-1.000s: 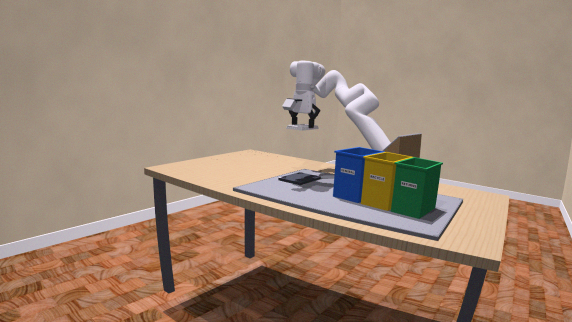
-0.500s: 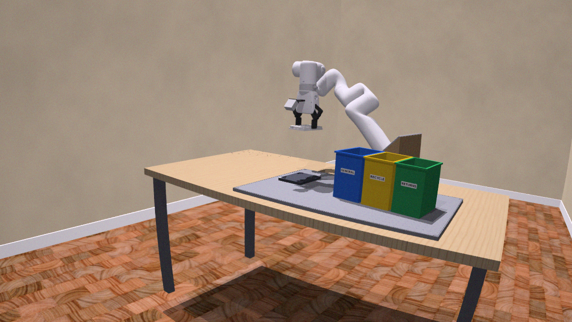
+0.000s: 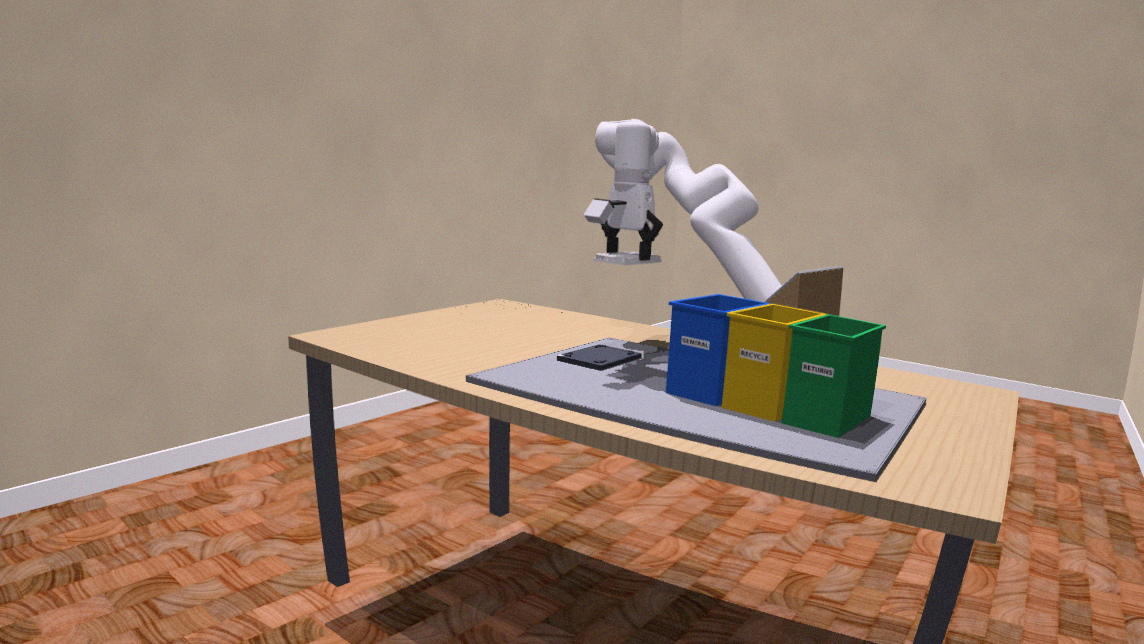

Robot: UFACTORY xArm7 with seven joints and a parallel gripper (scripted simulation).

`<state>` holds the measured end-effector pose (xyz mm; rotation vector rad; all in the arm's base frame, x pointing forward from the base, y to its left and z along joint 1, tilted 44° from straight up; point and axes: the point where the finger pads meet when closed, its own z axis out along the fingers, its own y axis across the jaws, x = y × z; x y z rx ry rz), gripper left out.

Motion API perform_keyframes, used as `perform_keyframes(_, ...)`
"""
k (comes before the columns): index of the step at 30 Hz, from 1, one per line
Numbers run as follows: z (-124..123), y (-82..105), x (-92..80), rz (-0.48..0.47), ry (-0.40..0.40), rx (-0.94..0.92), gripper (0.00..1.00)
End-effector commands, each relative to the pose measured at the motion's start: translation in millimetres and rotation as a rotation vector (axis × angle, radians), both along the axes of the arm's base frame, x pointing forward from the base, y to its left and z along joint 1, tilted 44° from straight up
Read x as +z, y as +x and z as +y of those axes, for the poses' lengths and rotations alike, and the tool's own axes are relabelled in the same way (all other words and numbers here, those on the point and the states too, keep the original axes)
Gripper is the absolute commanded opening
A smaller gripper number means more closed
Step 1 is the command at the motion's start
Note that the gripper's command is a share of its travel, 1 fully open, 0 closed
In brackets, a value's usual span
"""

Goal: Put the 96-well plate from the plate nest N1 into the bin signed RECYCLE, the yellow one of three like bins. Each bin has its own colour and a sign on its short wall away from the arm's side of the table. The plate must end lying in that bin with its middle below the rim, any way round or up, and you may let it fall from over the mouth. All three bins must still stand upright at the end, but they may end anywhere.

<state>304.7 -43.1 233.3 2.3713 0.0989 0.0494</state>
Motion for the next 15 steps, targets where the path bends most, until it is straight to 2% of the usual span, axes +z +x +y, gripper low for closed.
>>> perform_keyframes(1,5.9,1.1,-4.0,-0.003,0.001,0.001,0.00)
perform_keyframes(15,38.9,0.4,-37.1,-0.003,0.001,0.001,0.00)
